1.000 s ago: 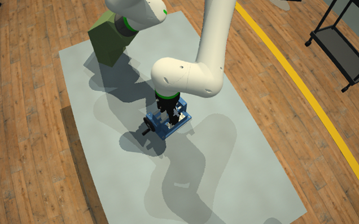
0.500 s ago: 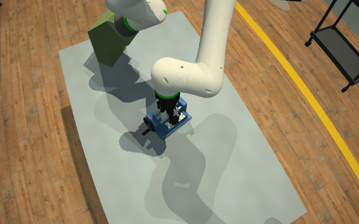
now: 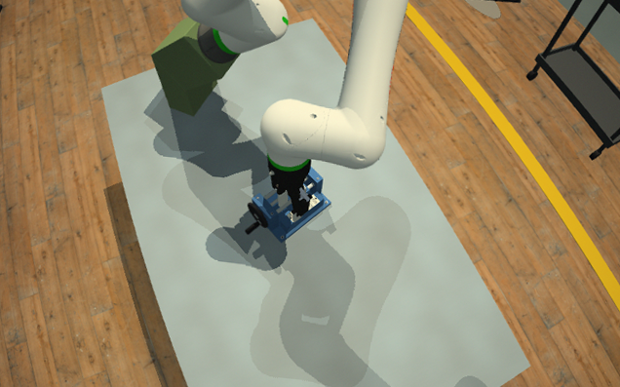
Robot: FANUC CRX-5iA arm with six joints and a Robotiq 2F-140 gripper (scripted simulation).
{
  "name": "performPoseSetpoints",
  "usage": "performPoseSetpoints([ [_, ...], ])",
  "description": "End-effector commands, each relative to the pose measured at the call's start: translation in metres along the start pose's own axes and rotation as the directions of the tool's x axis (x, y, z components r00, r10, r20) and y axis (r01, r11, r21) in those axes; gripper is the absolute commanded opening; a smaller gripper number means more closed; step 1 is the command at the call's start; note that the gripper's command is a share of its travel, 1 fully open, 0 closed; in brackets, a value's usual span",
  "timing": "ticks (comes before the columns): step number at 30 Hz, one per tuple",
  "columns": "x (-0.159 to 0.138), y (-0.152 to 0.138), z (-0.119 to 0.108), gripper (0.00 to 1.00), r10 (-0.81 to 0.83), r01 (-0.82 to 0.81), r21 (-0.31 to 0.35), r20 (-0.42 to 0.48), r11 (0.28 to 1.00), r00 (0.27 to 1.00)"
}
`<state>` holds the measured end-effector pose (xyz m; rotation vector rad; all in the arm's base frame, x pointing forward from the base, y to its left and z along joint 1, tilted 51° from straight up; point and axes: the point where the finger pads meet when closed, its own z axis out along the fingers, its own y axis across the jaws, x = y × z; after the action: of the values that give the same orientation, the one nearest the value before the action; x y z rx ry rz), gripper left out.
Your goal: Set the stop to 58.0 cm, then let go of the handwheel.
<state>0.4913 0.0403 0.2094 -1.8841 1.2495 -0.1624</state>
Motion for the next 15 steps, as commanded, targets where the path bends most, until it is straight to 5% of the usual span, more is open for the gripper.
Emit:
performPoseSetpoints([
  [1, 0.002, 0.001, 0.000, 0.33, 0.000, 0.000, 0.000, 0.000, 1.000, 1.000],
  [15, 0.090, 0.068, 0.000, 0.33, 0.000, 0.000, 0.000, 0.000, 1.000, 1.000],
])
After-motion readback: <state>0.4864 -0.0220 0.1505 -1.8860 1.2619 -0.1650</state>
